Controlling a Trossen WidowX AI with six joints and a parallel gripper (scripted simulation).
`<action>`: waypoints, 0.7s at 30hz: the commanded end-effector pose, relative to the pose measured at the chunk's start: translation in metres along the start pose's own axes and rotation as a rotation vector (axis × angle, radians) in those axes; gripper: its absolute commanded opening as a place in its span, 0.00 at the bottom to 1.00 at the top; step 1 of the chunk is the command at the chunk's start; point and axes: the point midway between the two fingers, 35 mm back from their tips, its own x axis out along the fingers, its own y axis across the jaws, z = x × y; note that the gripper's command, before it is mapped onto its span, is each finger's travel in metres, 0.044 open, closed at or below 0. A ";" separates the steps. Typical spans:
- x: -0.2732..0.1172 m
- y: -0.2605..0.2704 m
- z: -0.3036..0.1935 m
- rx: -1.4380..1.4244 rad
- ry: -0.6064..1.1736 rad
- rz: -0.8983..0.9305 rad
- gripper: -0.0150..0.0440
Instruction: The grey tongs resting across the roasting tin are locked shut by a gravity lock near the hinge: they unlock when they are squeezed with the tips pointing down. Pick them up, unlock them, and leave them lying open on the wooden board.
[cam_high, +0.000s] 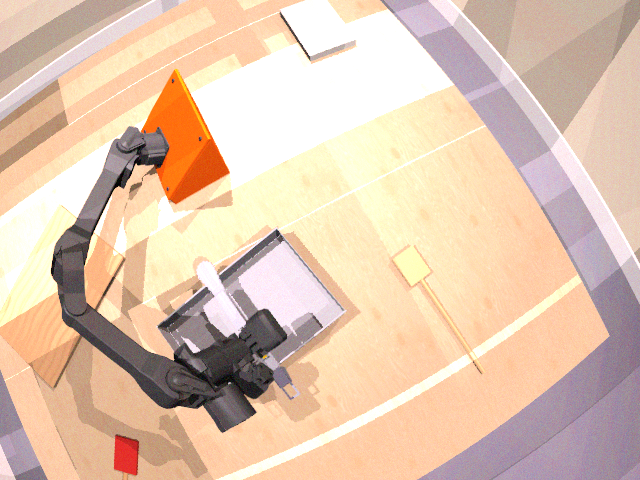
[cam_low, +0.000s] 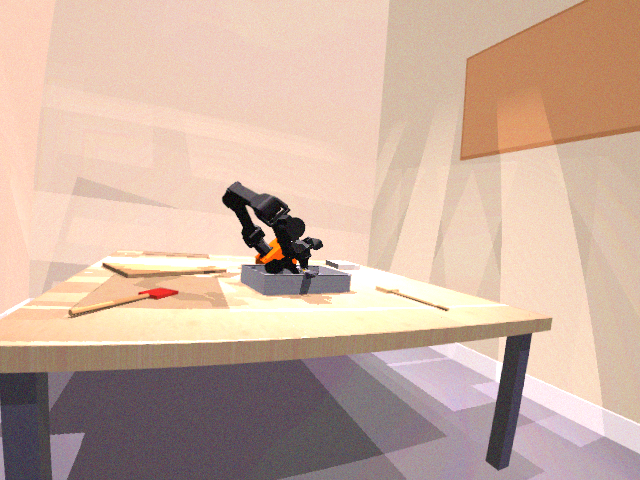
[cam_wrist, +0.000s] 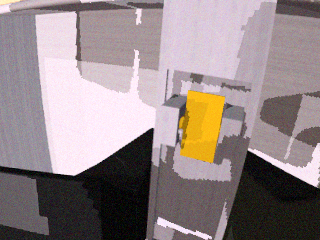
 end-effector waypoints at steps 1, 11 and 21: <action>0.000 0.000 0.000 0.000 0.000 0.000 0.15; -0.064 0.038 0.001 -0.006 0.008 0.004 0.00; -0.066 0.039 0.001 -0.006 0.008 0.004 0.00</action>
